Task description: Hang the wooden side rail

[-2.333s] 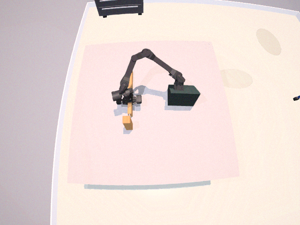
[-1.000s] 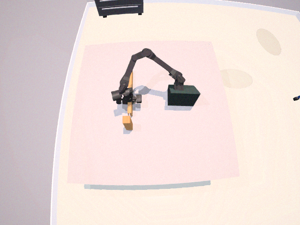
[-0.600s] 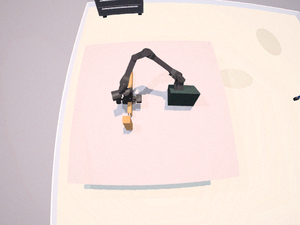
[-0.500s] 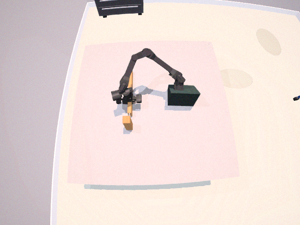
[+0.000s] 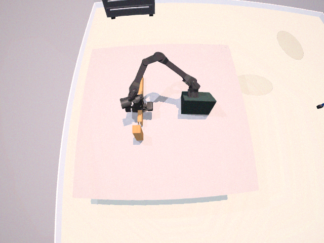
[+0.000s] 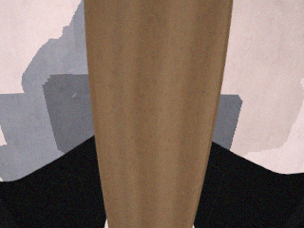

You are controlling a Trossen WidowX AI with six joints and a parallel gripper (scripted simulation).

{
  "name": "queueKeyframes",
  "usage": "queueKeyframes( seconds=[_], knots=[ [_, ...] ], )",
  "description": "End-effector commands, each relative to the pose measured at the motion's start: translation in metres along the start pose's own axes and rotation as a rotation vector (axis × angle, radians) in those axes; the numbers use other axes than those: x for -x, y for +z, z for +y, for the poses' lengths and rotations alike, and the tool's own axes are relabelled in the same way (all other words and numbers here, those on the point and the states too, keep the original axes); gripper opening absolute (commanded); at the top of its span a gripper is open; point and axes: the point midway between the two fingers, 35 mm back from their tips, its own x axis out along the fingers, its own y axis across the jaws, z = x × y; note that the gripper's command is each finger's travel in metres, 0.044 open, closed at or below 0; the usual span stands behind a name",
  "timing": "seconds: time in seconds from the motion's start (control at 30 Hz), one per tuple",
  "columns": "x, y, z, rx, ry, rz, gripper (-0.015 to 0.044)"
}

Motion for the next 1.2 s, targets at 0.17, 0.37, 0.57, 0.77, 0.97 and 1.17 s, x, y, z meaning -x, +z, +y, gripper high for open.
queueKeyframes(
  seconds=[0.17, 0.37, 0.57, 0.77, 0.97, 1.17],
  knots=[
    [0.0085, -0.0019, 0.0038, 0.000, 0.020, 0.002, 0.0000],
    [0.0095, -0.0019, 0.0038, 0.000, 0.020, 0.002, 0.0000],
    [0.0105, -0.0019, 0.0038, 0.000, 0.020, 0.002, 0.0000],
    [0.0115, -0.0019, 0.0038, 0.000, 0.020, 0.002, 0.0000],
    [0.0125, -0.0019, 0.0038, 0.000, 0.020, 0.002, 0.0000],
    [0.0136, -0.0019, 0.0037, 0.000, 0.020, 0.002, 0.0000]
  ],
)
